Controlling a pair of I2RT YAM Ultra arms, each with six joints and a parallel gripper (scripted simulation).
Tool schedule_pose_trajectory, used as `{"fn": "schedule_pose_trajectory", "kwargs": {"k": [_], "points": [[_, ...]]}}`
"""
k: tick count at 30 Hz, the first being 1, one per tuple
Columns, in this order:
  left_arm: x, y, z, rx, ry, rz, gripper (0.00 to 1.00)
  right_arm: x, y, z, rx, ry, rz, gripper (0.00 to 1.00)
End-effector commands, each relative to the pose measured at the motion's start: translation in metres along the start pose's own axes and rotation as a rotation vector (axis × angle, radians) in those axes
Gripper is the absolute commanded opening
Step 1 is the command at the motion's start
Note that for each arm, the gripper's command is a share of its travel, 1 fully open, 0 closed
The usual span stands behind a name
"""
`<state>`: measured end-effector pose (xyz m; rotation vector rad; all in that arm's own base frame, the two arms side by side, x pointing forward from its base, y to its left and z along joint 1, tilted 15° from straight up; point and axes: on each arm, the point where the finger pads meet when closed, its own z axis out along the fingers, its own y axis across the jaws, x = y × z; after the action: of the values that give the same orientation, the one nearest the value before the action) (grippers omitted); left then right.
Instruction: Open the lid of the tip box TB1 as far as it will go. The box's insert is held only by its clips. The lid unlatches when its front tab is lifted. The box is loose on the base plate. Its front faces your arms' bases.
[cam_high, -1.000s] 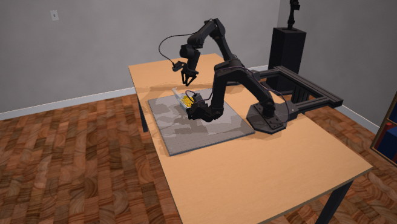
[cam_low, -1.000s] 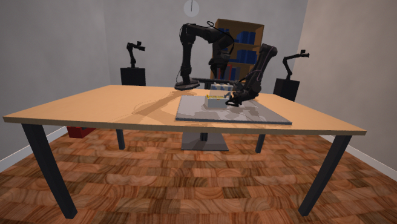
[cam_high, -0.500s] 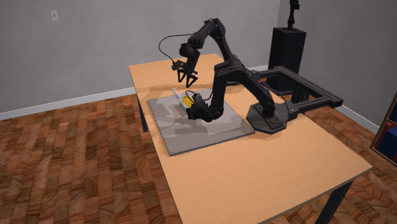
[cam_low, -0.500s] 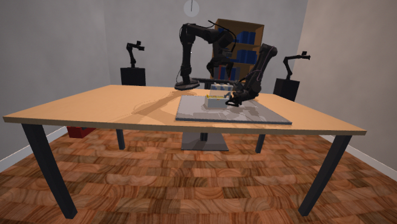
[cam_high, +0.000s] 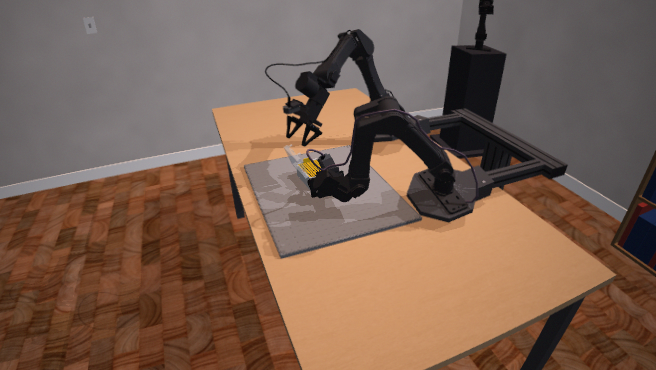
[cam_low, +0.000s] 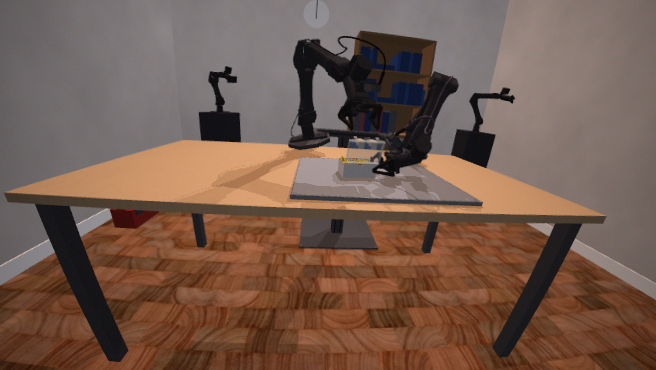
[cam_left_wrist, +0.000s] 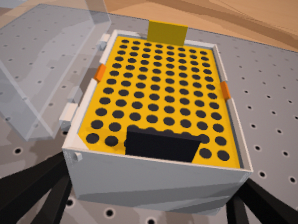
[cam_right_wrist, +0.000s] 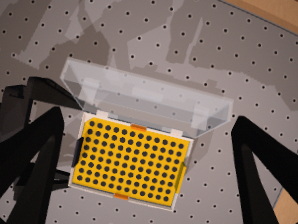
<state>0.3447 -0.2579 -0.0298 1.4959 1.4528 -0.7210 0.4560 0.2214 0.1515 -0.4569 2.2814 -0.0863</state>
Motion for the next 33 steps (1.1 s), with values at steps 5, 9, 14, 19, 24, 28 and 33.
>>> {"fn": "schedule_pose_trajectory", "kwargs": {"k": [5,9,14,19,24,28,33], "points": [[0.0,0.001,0.001,0.009,-0.008,0.003,0.84,-0.027,0.002,-0.016,-0.031,-0.104,0.005,1.0],[0.0,0.001,0.001,0.009,-0.008,0.003,0.84,-0.027,0.002,-0.016,-0.031,-0.104,0.005,1.0],[0.0,0.001,0.001,0.009,-0.008,0.003,0.84,-0.024,0.003,-0.012,-0.031,-0.095,0.002,1.0],[0.0,0.001,0.001,0.009,-0.008,0.003,0.84,-0.024,0.003,-0.012,-0.031,-0.095,0.002,1.0],[0.0,0.0,-0.006,0.014,-0.008,-0.008,1.0,-0.024,0.003,-0.012,-0.031,-0.095,0.002,1.0],[-0.002,0.001,-0.01,0.012,-0.009,-0.009,1.0,-0.024,0.003,-0.012,-0.031,-0.095,0.002,1.0],[0.0,-0.002,-0.024,0.017,-0.006,-0.017,1.0,-0.024,0.003,-0.012,-0.031,-0.095,0.002,1.0]]}}
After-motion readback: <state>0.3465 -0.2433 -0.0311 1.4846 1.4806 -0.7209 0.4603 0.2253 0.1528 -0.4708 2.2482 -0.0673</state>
